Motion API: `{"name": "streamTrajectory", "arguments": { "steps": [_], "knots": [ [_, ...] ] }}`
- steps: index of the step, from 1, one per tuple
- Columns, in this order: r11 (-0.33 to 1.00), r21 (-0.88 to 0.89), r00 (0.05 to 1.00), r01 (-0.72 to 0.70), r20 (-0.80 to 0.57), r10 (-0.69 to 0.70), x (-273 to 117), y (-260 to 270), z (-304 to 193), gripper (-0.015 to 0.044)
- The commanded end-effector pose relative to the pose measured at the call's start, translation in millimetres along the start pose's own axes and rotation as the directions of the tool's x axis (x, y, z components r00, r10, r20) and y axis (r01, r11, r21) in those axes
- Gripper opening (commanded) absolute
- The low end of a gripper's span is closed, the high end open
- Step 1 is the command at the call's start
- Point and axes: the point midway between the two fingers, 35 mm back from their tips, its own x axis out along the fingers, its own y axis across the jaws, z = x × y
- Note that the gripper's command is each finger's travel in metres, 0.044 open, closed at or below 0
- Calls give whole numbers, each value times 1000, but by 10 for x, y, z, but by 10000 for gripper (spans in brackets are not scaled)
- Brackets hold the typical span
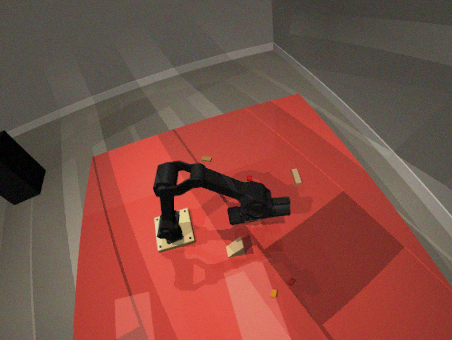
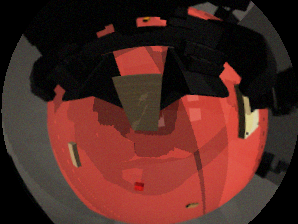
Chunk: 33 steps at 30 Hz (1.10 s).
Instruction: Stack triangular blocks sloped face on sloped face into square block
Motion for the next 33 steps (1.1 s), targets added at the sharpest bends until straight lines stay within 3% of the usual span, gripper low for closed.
{"name": "streamTrajectory", "arguments": {
  "steps": [1,16,33],
  "knots": [
    [1000,-1,996,-1,-90,1,-27,-1,63,0],
    [1000,-4,889,-5,-458,3,-79,-4,337,0],
    [1000,-4,614,-11,-789,4,-14,0,640,0]
  ]
}}
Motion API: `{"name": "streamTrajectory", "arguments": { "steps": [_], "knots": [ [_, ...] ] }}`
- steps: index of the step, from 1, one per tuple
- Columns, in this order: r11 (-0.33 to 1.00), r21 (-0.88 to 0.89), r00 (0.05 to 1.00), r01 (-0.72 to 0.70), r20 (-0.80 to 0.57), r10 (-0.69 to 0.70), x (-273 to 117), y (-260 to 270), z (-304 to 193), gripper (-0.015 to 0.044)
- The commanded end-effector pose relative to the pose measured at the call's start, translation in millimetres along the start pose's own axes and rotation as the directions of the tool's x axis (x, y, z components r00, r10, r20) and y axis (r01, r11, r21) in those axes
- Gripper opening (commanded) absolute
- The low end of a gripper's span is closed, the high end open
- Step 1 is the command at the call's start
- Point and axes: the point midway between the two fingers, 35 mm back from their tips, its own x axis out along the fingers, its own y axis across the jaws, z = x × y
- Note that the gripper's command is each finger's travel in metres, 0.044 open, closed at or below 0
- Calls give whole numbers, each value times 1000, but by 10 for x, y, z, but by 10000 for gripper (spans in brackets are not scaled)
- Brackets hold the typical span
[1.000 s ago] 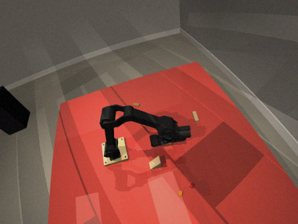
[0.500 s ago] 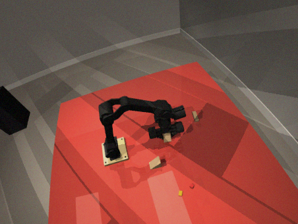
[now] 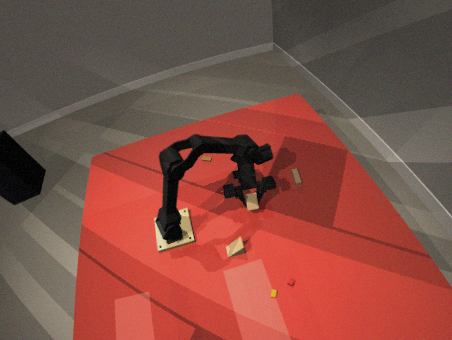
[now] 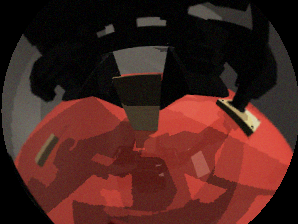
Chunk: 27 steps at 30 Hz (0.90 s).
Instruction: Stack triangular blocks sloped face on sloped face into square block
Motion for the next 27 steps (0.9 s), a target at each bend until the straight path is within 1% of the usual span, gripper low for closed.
{"name": "streamTrajectory", "arguments": {
  "steps": [1,7,14,15,27],
  "knots": [
    [1000,4,995,7,-99,-7,-46,-20,66,0],
    [1000,3,968,6,-253,-5,-80,-18,171,0],
    [1000,2,906,3,-423,-2,-98,-16,296,0],
    [1000,-1,934,-10,-357,8,-72,7,241,26],
    [1000,-1,934,-10,-357,8,-72,7,241,341]
  ]
}}
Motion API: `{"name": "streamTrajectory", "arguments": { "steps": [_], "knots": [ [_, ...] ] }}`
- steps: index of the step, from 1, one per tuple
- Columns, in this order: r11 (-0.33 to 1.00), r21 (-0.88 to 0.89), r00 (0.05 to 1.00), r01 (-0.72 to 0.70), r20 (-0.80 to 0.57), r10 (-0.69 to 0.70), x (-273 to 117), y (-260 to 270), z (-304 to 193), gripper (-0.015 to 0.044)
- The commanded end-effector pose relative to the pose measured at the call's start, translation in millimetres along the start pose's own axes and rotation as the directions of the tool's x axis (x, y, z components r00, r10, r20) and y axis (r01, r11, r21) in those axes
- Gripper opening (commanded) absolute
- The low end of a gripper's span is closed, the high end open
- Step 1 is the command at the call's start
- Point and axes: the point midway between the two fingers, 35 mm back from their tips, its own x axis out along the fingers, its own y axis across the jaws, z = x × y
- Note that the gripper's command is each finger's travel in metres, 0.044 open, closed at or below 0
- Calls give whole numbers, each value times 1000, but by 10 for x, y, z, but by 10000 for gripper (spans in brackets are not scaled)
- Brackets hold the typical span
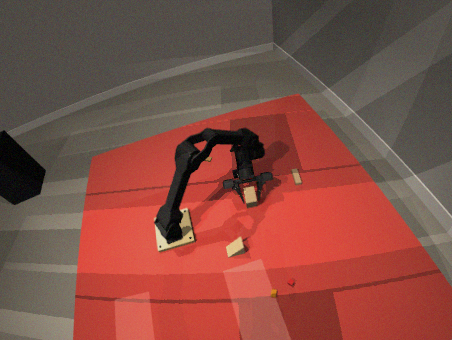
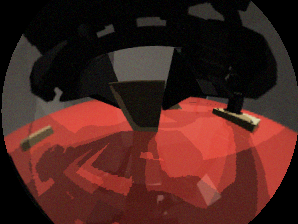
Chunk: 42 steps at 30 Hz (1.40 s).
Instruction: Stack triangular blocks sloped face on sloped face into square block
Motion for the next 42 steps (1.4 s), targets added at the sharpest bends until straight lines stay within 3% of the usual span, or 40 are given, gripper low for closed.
{"name": "streamTrajectory", "arguments": {
  "steps": [1,4,11,17,22,25,31,42],
  "knots": [
    [1000,-7,1000,-3,1,3,6,9,3,367],
    [1000,-7,1000,-3,1,3,6,9,3,440],
    [1000,-10,1000,1,3,-1,-14,7,-16,440],
    [988,-81,990,131,61,-126,-600,45,-661,440],
    [985,-90,987,149,68,-143,-671,66,-754,440],
    [988,-38,984,148,100,-144,-723,40,-652,440],
    [993,105,957,59,276,-86,-1093,25,193,440],
    [993,105,957,52,278,-80,-1059,19,237,440]
  ]
}}
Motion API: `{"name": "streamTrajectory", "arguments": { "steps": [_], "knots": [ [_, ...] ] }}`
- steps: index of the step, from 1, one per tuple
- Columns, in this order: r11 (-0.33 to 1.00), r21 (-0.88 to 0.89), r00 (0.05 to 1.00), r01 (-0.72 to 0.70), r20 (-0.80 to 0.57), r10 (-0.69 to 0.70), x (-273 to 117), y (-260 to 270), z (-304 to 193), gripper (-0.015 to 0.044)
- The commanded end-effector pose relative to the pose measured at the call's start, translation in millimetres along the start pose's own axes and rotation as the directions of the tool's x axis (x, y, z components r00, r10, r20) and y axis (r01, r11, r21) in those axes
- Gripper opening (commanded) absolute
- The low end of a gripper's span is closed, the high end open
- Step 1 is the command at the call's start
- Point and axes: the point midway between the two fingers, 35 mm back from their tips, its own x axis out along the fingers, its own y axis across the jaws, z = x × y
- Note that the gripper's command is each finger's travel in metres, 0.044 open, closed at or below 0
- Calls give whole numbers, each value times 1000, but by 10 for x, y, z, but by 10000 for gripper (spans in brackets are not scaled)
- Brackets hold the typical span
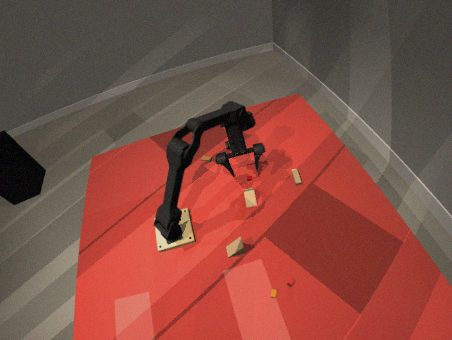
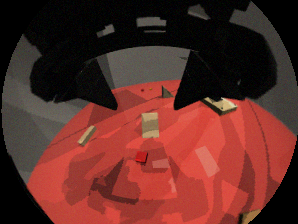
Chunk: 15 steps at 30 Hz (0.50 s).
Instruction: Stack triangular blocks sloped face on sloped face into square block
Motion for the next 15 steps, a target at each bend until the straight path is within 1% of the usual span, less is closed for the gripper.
{"name": "streamTrajectory", "arguments": {
  "steps": [1,11,13,15],
  "knots": [
    [1000,6,1000,-7,0,7,90,-20,18,440],
    [997,-43,996,-65,-57,63,871,17,-15,440],
    [996,-49,995,-74,-64,71,970,35,-27,440],
    [996,-50,995,-75,-65,72,982,37,-29,440]
  ]
}}
